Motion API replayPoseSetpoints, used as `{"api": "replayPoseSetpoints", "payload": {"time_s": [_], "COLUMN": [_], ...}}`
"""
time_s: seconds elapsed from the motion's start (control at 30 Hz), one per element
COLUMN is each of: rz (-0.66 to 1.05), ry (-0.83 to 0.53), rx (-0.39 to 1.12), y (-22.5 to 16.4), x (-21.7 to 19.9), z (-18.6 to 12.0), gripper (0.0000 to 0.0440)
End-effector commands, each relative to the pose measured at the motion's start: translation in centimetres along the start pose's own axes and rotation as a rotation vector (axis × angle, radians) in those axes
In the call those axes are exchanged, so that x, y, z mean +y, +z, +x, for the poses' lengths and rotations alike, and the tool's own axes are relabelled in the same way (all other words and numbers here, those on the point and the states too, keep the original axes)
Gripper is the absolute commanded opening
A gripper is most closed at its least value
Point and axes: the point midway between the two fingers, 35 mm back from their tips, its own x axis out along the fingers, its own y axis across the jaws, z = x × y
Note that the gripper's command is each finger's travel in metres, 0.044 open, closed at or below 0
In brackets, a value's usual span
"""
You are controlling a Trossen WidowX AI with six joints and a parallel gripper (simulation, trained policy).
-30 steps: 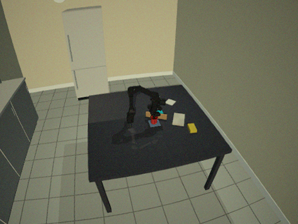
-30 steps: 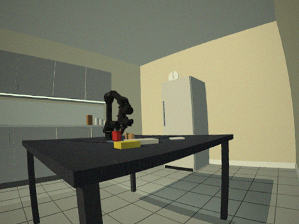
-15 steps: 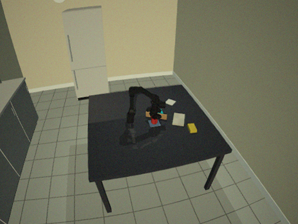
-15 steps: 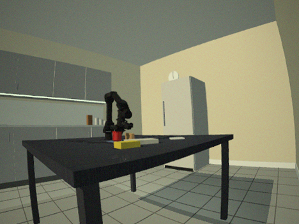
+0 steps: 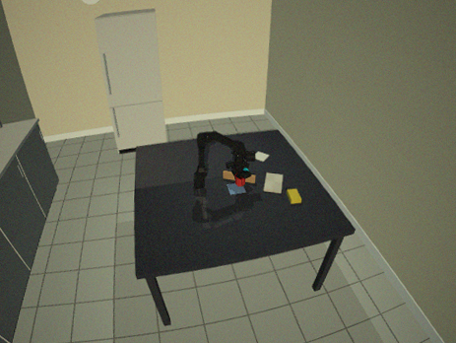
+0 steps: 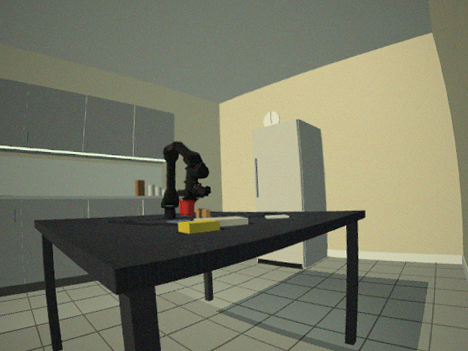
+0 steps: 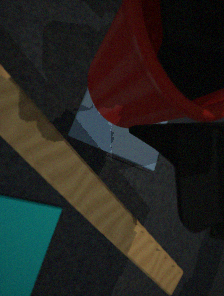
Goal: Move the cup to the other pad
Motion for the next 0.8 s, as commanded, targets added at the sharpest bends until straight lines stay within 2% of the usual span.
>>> {"api": "replayPoseSetpoints", "payload": {"time_s": [0.0,0.77], "rz": [-0.020,-0.128], "ry": [-0.005,-0.057], "rx": [-0.016,-0.131], "y": [0.6,6.6], "x": [0.0,2.5], "z": [-0.7,-4.4], "gripper": [0.0004,0.0000]}}
